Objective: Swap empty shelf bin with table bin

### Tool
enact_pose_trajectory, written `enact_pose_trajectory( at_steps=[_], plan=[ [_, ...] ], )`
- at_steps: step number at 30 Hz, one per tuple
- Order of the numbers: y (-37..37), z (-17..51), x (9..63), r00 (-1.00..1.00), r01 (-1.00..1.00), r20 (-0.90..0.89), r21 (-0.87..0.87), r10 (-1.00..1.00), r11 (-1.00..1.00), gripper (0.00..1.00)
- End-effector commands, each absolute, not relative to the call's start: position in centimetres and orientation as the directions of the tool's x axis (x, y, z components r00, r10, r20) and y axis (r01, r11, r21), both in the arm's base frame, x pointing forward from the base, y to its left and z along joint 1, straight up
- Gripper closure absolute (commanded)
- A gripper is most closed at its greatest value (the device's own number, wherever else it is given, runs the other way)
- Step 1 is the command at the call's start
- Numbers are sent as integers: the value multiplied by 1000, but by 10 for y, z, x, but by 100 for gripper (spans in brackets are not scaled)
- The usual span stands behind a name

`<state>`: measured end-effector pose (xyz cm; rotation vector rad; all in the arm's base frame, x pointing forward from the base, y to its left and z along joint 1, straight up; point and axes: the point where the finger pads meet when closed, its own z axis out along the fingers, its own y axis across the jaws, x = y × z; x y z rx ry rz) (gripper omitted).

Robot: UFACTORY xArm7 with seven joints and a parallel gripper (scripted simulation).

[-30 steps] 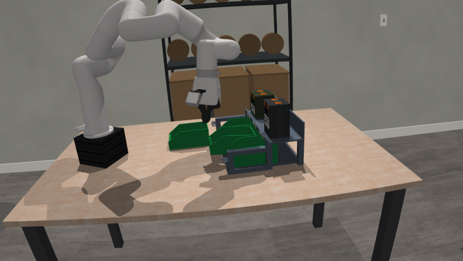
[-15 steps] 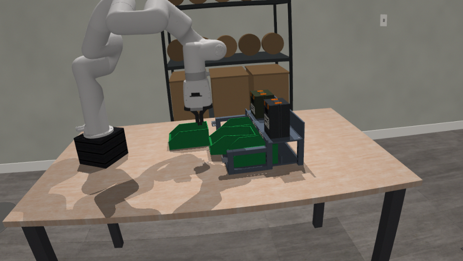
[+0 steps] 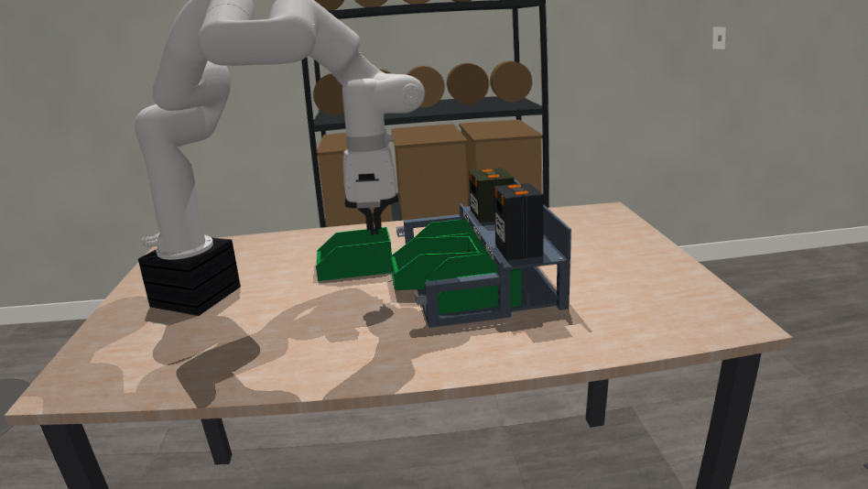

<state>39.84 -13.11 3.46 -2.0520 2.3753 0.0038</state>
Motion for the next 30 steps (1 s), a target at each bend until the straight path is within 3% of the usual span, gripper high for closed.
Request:
enact_pose_trajectory(
  at_steps=[1,30],
  plan=[
    [-131,36,399,-145,-989,-3,-3,-989,145,100],
    [-131,24,399,-147,-989,-5,-3,-989,147,100]
  ],
)
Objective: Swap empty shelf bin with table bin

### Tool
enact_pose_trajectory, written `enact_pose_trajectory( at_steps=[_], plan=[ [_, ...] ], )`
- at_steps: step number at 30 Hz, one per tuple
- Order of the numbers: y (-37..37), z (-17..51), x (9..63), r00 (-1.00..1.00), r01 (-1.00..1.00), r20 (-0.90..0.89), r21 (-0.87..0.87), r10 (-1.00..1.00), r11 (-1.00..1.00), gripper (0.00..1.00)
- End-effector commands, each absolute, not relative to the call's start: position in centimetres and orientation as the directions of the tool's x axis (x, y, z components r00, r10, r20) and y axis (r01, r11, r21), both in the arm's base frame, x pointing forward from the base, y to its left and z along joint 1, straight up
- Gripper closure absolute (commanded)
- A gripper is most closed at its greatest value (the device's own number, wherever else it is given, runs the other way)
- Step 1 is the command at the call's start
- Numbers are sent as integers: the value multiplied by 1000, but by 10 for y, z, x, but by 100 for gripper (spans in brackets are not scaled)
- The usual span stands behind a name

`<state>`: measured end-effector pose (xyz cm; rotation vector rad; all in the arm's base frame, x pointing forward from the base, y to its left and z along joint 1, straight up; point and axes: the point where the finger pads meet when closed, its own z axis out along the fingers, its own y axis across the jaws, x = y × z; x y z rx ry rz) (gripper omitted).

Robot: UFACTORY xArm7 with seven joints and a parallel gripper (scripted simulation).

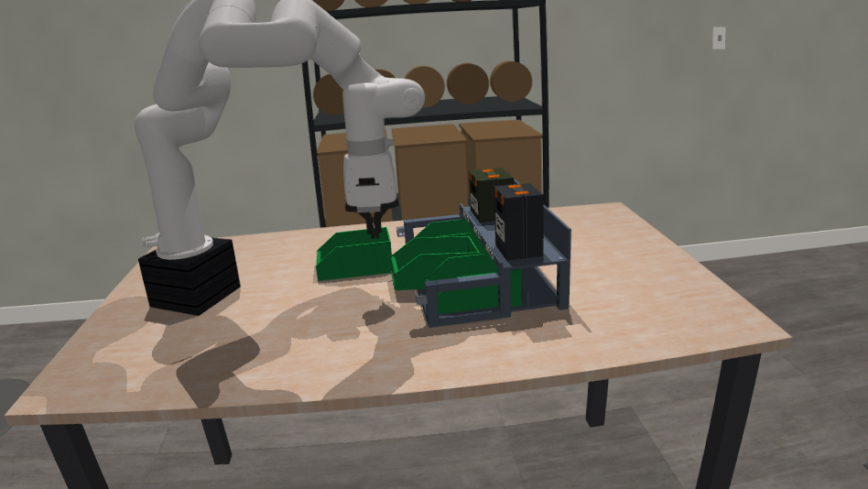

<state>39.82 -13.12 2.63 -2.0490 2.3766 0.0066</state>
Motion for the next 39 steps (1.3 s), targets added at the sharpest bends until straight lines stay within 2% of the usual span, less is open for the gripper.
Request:
enact_pose_trajectory(
  at_steps=[1,39],
  plan=[
    [-131,22,399,-147,-989,-5,-3,-989,147,100],
    [-132,-71,398,-147,-989,-5,-3,-989,147,100]
  ],
)
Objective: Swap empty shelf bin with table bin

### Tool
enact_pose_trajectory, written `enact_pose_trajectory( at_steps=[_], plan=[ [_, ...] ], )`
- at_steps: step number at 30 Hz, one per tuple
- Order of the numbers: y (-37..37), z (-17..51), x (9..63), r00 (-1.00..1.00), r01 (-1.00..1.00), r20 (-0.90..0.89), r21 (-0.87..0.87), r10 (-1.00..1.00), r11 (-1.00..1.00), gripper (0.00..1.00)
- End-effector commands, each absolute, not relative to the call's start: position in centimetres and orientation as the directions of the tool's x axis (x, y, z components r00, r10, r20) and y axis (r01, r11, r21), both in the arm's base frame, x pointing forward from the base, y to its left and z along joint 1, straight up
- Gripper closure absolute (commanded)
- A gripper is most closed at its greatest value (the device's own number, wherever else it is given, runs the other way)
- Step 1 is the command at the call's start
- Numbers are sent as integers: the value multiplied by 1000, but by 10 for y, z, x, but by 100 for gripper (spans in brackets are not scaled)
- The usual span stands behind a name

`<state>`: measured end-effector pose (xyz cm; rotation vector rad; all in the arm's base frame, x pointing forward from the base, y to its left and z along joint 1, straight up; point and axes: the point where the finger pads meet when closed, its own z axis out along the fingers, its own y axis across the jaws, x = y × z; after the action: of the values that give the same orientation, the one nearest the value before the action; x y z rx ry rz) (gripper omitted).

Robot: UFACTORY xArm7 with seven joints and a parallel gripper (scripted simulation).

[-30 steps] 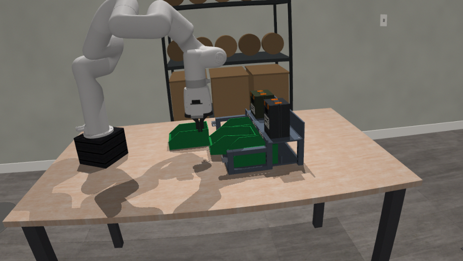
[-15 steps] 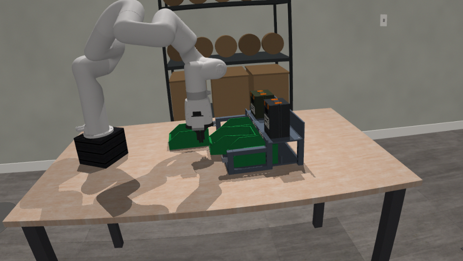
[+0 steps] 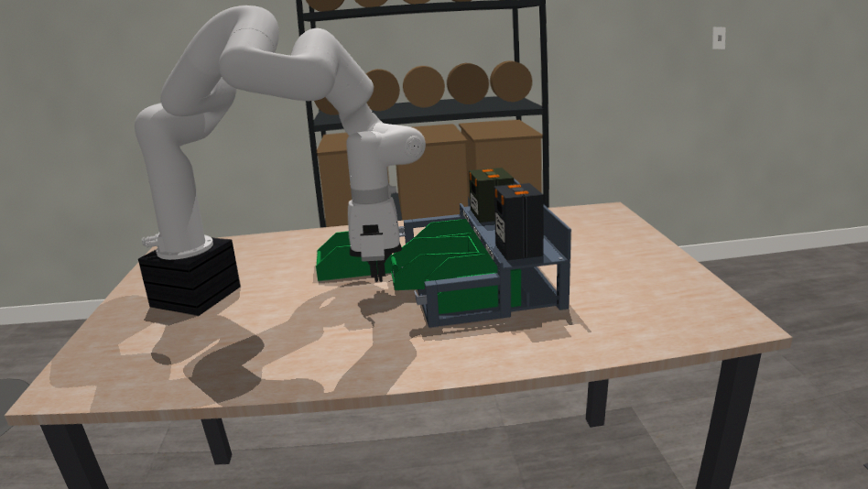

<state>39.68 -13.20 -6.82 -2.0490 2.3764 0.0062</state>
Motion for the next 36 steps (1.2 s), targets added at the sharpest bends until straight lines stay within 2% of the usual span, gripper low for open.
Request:
enact_pose_trajectory(
  at_steps=[1,36],
  plan=[
    [-132,-72,398,-147,-989,-5,-3,-989,147,100],
    [-133,-75,399,-147,-989,-5,-2,-989,147,100]
  ],
)
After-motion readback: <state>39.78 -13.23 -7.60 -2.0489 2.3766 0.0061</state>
